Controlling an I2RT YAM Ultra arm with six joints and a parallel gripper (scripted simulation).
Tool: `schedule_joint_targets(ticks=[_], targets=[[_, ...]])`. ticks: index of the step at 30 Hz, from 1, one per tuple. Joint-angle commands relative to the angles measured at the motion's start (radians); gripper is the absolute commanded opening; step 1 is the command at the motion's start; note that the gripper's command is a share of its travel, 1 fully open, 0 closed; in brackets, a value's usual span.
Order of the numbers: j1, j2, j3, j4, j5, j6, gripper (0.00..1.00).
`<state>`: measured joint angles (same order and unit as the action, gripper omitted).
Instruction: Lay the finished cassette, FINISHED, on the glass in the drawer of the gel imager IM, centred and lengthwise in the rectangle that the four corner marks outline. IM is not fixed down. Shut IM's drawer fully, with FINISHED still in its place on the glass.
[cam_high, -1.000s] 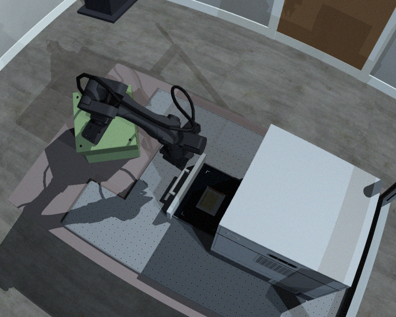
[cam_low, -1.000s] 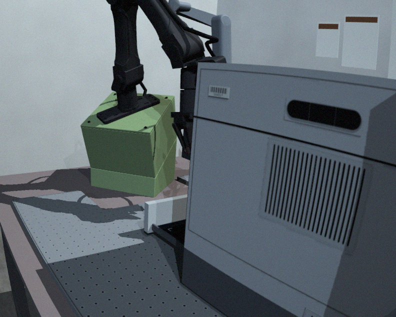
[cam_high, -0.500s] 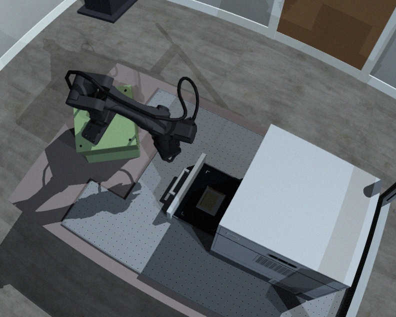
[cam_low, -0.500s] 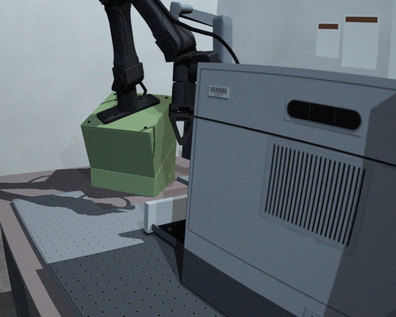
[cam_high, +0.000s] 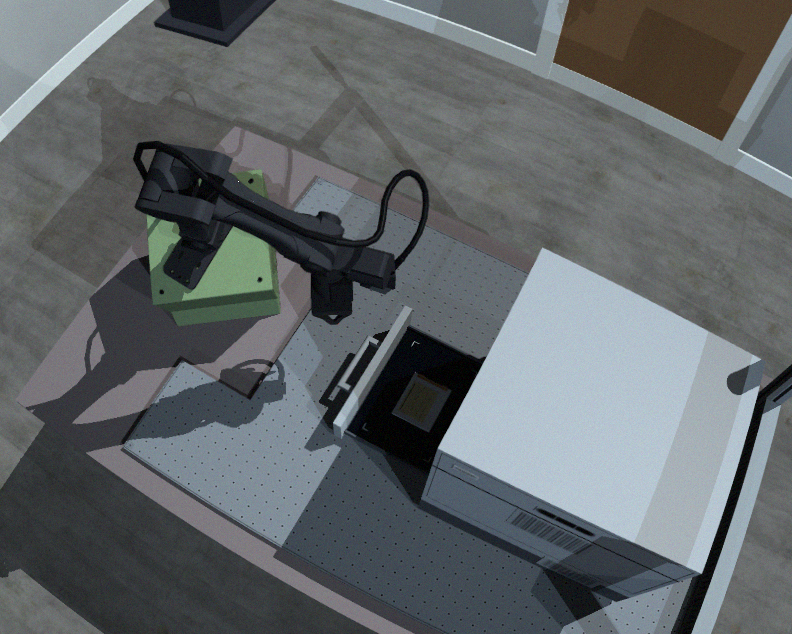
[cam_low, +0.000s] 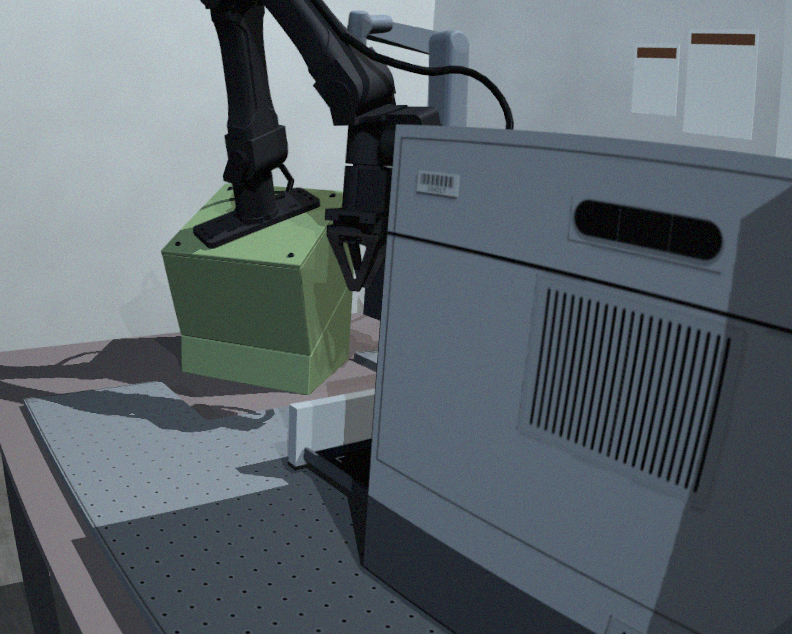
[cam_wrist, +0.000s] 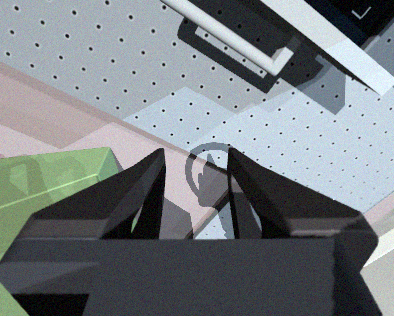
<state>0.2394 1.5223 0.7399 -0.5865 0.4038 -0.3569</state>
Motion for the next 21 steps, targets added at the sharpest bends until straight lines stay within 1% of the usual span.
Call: schedule_joint_targets(ticks=[1, 9, 11, 14, 21], targets=[[-0.003, 0.010, 0.043, -0.027, -0.016, 0.166, 0.35], [-0.013, 0.019, 0.059, -0.047, -0.032, 0.427, 0.35], [-0.013, 0.019, 0.059, -0.047, -0.032, 0.427, 0.35], [-0.020, 0.024, 0.067, -0.056, -0.037, 0.530, 0.35], [-0.009, 0.022, 0.073, -0.064, -0.029, 0.549, 0.35]])
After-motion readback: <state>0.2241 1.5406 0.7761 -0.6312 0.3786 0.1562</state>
